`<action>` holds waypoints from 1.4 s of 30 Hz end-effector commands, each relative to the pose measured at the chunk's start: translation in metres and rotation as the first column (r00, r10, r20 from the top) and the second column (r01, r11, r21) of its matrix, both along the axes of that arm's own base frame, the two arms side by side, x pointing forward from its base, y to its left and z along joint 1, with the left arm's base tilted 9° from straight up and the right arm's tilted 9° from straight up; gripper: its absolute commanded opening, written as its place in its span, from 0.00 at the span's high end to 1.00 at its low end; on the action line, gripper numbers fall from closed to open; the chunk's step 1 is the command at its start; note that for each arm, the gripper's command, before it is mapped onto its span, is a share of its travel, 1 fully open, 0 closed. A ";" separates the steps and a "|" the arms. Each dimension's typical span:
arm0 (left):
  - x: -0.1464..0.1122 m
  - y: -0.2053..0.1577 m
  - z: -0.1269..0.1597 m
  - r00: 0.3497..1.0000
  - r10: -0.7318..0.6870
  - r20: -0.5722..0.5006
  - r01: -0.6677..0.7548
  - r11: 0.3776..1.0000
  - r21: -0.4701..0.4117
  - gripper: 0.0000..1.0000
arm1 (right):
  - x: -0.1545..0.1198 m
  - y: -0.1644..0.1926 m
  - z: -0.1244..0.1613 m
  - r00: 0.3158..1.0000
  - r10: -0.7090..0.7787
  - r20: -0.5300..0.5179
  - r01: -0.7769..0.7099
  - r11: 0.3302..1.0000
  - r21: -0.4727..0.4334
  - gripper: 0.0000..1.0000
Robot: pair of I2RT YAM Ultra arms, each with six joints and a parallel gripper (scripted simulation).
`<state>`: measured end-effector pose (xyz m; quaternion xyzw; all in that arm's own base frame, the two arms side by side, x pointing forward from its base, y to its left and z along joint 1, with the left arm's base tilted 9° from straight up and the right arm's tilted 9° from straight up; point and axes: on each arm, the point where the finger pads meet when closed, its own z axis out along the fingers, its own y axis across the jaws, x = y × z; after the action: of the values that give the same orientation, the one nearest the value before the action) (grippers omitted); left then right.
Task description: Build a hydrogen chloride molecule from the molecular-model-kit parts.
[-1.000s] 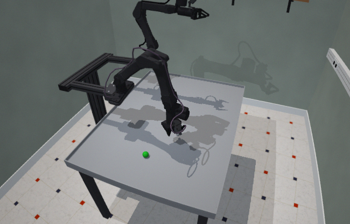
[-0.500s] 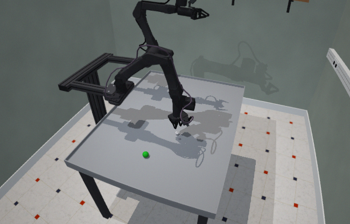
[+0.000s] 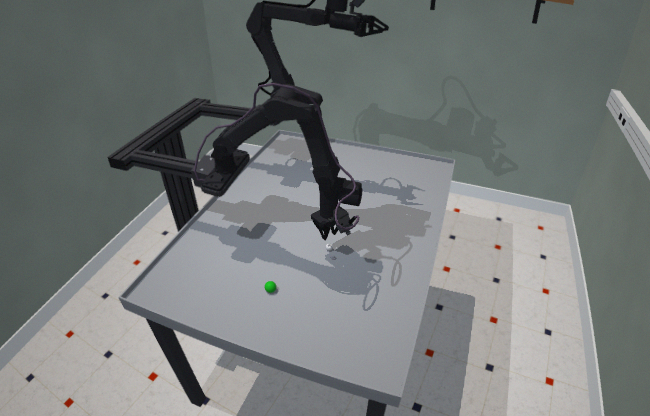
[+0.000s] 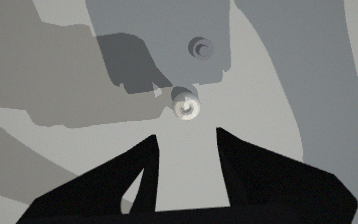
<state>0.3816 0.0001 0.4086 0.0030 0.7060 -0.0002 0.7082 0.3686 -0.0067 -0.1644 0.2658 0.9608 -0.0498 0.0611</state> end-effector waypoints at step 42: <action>-0.009 -0.003 0.006 1.000 -0.017 0.009 0.017 1.000 0.009 0.00 | 0.024 -0.005 -0.049 0.999 0.013 0.050 -0.013 1.000 0.001 0.58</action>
<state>0.3816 0.0001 0.4086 0.0030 0.7060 -0.0002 0.7082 0.3739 -0.0136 -0.2135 0.2672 0.9604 -0.0477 0.0627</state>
